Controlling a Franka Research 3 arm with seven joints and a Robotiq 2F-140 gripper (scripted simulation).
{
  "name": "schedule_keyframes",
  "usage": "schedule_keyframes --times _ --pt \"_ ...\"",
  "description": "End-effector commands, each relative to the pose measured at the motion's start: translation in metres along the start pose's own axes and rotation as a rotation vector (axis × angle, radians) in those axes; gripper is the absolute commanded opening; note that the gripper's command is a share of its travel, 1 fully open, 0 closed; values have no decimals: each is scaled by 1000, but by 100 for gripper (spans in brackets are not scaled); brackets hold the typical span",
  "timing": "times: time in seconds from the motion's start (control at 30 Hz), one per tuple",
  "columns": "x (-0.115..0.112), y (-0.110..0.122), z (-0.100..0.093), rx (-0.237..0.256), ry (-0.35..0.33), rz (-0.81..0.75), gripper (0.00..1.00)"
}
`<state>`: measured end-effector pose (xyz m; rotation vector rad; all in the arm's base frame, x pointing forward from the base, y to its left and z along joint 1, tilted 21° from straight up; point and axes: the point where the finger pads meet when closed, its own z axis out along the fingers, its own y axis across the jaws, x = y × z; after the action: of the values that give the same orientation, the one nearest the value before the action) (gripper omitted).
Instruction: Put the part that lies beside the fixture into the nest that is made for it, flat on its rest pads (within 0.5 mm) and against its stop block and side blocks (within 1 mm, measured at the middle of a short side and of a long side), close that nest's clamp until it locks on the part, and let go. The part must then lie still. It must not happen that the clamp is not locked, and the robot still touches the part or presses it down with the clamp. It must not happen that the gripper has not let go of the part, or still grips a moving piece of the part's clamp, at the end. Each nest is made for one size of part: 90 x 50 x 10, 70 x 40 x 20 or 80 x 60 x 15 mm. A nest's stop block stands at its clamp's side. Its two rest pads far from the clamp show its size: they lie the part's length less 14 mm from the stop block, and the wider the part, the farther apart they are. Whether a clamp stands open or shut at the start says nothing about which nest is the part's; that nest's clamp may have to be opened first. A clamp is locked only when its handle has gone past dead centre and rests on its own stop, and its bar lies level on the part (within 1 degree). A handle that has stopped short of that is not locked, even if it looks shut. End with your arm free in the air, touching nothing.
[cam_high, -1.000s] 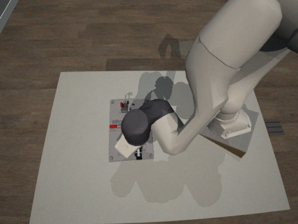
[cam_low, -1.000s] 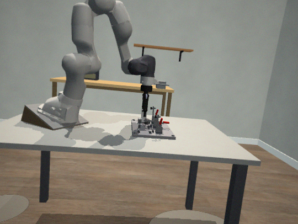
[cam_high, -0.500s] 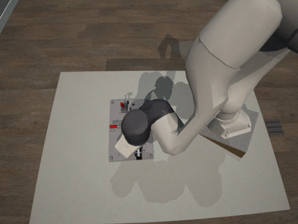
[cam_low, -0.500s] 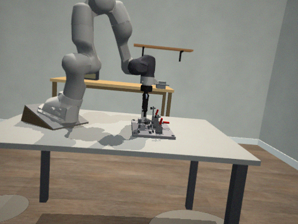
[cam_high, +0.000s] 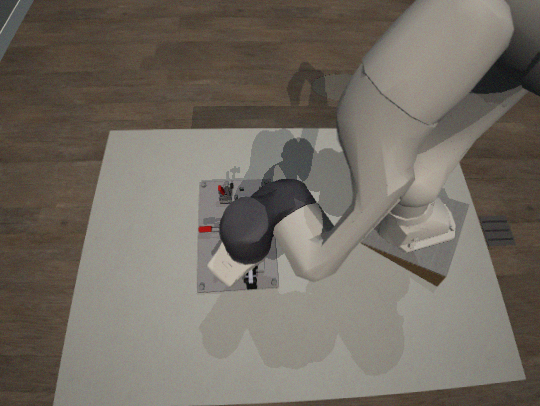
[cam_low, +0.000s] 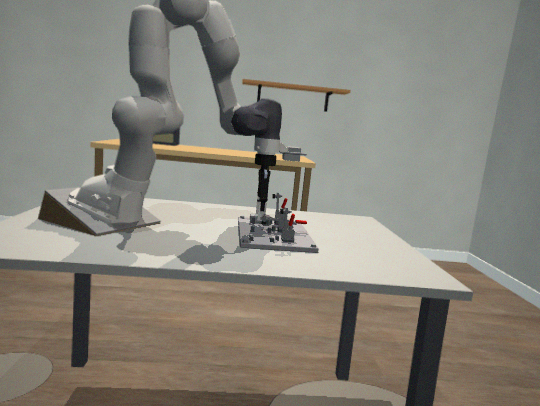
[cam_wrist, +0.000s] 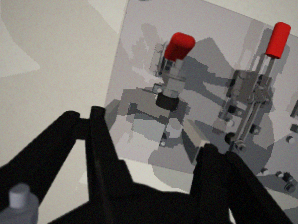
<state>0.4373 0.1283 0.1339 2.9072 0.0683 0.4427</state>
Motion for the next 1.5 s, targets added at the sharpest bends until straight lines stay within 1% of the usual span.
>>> schedule_keyframes --times 0.0,0.17,0.53,0.6,0.8,1.33,1.37,1.47 --pt "0 0 -3 0 0 -5 58" --pt "0 0 -11 0 0 -5 58" --pt "0 0 -50 0 0 -5 58" --pt "0 0 -50 0 0 -5 58" --pt "0 0 -59 0 0 -5 58" --pt "0 0 -59 0 0 -5 58" --pt "0 0 -59 0 0 -5 28" --pt "0 0 -62 0 0 -5 28"
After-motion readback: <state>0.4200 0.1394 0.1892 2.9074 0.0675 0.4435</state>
